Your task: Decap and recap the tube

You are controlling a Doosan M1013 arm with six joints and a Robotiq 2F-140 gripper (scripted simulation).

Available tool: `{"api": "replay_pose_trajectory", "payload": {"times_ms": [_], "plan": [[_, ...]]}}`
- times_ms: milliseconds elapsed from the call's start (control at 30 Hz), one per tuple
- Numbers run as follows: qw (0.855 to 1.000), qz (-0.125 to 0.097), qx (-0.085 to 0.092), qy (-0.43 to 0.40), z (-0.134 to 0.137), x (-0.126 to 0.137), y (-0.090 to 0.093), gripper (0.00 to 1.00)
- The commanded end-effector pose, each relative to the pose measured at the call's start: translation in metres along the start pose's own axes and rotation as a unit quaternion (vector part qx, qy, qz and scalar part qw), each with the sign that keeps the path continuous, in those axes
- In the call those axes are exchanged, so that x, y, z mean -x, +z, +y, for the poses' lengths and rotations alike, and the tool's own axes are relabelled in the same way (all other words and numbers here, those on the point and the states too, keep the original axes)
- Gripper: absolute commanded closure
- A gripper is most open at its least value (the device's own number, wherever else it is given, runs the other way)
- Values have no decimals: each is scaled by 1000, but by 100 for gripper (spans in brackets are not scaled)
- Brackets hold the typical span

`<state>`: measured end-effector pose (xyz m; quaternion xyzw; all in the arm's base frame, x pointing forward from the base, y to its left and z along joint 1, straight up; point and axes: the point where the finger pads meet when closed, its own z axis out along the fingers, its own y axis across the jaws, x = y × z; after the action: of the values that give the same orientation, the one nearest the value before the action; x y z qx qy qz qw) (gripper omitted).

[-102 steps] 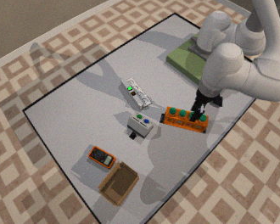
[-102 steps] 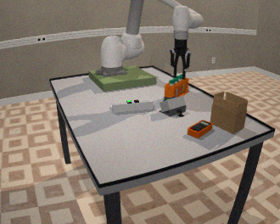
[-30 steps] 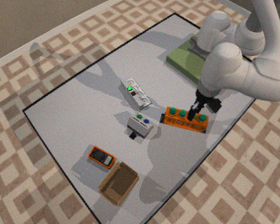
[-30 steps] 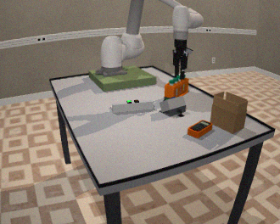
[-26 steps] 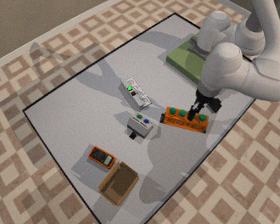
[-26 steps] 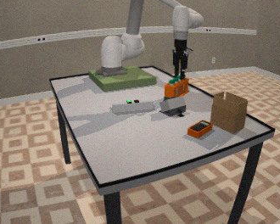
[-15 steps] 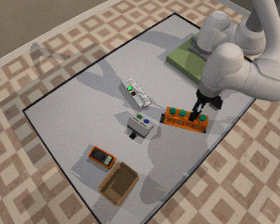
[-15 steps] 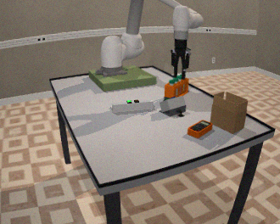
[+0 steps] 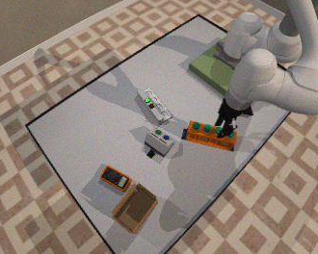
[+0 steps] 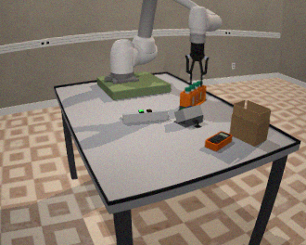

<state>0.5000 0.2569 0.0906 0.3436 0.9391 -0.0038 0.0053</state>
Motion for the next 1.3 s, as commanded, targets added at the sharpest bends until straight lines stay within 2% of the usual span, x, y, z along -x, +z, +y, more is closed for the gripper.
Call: {"api": "replay_pose_trajectory", "payload": {"times_ms": [0, 267, 300, 700, 800, 900, 1033, 1133, 1267], "plan": [[995, 6, 3, -95, 0, 0, -1, 59], [995, 6, 3, -98, 1, 0, -1, 59], [995, 6, 3, -98, 1, 0, -1, 70], [995, 6, 4, -98, 0, 0, -1, 70], [997, 6, 3, -73, 0, 0, -1, 70], [1000, 6, 3, 2, 0, 0, -1, 70], [995, 6, 2, 101, 0, 0, -1, 70], [984, 7, 2, 176, 0, 0, -1, 70], [962, 7, 1, 273, 0, 0, -1, 70]]}}
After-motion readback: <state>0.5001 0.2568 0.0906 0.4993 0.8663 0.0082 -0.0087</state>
